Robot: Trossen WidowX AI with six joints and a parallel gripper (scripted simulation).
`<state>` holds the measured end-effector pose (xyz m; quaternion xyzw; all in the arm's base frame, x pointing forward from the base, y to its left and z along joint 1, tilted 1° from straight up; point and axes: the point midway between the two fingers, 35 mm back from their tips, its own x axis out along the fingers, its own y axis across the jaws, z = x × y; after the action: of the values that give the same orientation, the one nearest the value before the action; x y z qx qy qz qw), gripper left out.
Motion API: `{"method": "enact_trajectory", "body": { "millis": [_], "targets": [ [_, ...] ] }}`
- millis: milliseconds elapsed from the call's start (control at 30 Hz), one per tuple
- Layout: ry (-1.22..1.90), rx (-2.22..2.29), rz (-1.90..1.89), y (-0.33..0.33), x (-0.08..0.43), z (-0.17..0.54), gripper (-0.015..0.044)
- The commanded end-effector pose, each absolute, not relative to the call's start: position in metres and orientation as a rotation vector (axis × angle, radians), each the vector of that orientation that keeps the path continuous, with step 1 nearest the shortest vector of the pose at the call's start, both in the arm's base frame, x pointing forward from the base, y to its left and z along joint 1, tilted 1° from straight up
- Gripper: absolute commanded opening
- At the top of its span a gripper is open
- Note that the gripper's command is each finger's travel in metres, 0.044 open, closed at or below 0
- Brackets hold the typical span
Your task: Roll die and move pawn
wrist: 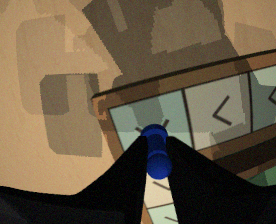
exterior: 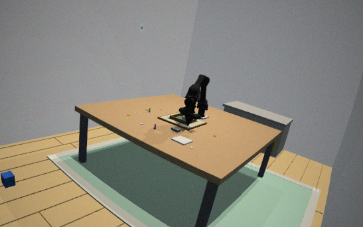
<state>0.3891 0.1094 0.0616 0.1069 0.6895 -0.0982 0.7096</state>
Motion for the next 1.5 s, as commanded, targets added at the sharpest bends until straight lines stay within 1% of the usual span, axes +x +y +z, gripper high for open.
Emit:
{"method": "enact_trajectory", "body": {
  "millis": [0, 100, 433, 567, 667, 800, 867, 1067, 1267, 1300, 1467],
  "targets": [
    [1.539, 0.239, -0.221, 0.109, 0.387, 0.052, 0.0000],
    [1.539, 0.239, -0.221, 0.109, 0.387, 0.050, 0.0000],
    [1.532, 0.237, -0.219, 0.109, 0.389, 0.058, 0.0262],
    [1.537, 0.239, -0.220, 0.109, 0.388, 0.097, 0.0368],
    [1.538, 0.240, -0.221, 0.109, 0.388, 0.105, 0.0440],
    [1.539, 0.238, -0.219, 0.108, 0.386, 0.110, 0.0440],
    [1.541, 0.222, -0.206, 0.097, 0.374, 0.121, 0.0440],
    [1.552, 0.149, -0.142, 0.052, 0.310, 0.159, 0.0440],
    [1.562, 0.077, -0.078, 0.019, 0.237, 0.177, 0.0440],
    [1.537, 0.123, -0.114, 0.036, 0.282, 0.174, 0.0440],
    [1.537, 0.123, -0.114, 0.036, 0.282, 0.174, 0.0440]
  ]
}}
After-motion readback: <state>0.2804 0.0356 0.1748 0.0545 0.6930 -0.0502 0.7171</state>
